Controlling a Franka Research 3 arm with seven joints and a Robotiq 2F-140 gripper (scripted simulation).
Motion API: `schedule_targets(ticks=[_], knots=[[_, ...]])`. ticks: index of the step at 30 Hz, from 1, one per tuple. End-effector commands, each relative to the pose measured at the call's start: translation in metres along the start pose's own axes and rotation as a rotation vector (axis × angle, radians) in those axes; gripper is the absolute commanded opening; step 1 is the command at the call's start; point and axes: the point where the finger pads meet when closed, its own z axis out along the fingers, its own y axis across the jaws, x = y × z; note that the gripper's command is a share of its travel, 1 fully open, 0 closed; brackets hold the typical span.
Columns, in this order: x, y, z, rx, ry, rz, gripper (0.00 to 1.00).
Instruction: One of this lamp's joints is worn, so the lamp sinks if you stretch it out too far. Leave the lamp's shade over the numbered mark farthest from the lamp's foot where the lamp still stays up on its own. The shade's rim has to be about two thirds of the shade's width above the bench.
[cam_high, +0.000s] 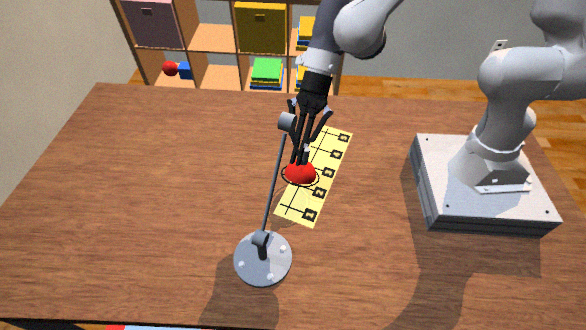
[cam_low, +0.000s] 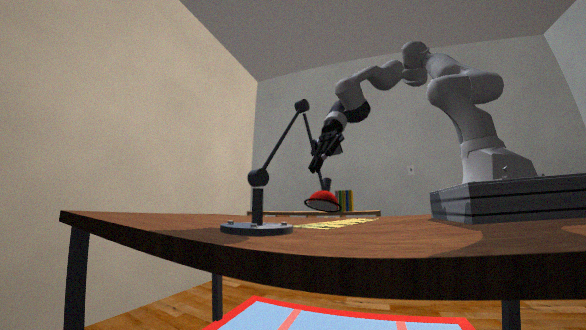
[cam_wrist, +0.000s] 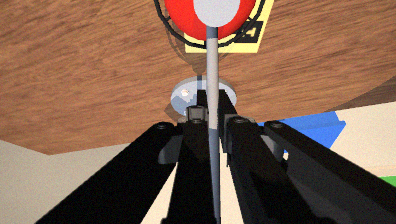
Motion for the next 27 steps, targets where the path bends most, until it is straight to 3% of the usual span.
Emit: schedule_targets(ticks=[1,17,18,27], knots=[[-0.0110,-0.0012,0.0020,0.002,-0.004,0.011,0.10],[-0.0169,-0.0018,0.0031,0.002,-0.004,0.011,0.10],[-0.0163,-0.0017,0.0030,0.002,-0.004,0.010,1.00],[-0.0116,-0.0008,0.0024,0.000,-0.001,0.010,1.00]])
